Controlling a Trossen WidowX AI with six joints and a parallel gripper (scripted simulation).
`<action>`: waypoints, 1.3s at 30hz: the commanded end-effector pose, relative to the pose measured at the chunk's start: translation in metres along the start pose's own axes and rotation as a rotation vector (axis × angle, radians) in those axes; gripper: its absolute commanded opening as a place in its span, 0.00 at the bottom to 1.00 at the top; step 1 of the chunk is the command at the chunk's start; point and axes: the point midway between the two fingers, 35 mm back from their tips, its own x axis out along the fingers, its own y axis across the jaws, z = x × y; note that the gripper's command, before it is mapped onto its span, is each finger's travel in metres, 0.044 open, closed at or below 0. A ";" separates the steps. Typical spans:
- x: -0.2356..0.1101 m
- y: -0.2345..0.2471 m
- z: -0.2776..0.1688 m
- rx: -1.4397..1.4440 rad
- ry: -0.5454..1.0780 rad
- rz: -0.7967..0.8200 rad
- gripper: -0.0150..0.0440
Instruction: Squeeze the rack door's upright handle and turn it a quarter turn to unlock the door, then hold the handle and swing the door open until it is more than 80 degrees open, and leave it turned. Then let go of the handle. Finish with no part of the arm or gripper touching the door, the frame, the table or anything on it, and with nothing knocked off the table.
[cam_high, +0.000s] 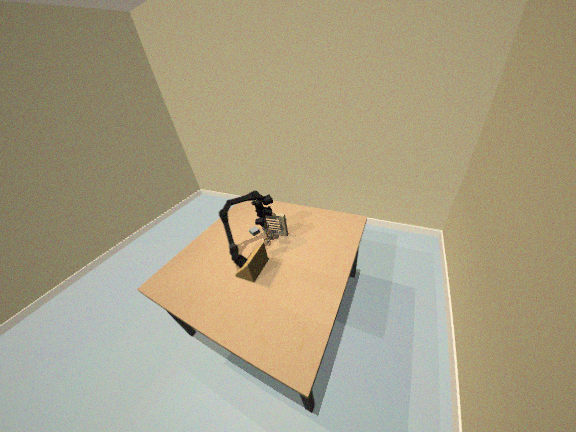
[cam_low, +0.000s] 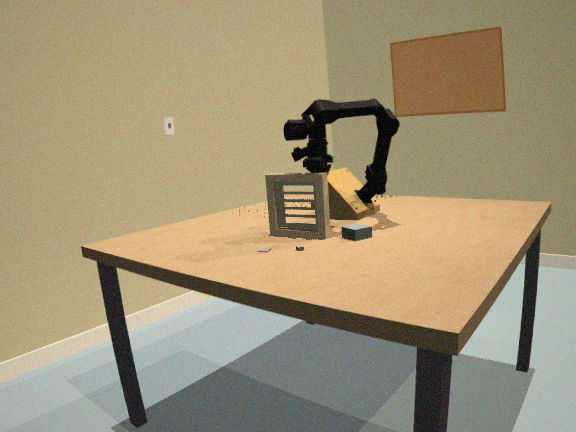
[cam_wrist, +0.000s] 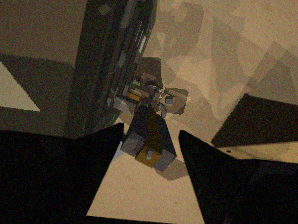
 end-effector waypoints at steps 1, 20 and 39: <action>0.005 0.004 0.001 0.268 0.001 -0.003 0.76; 0.005 0.004 0.001 0.441 0.000 -0.003 0.68; 0.005 0.004 0.001 0.441 0.000 -0.003 0.47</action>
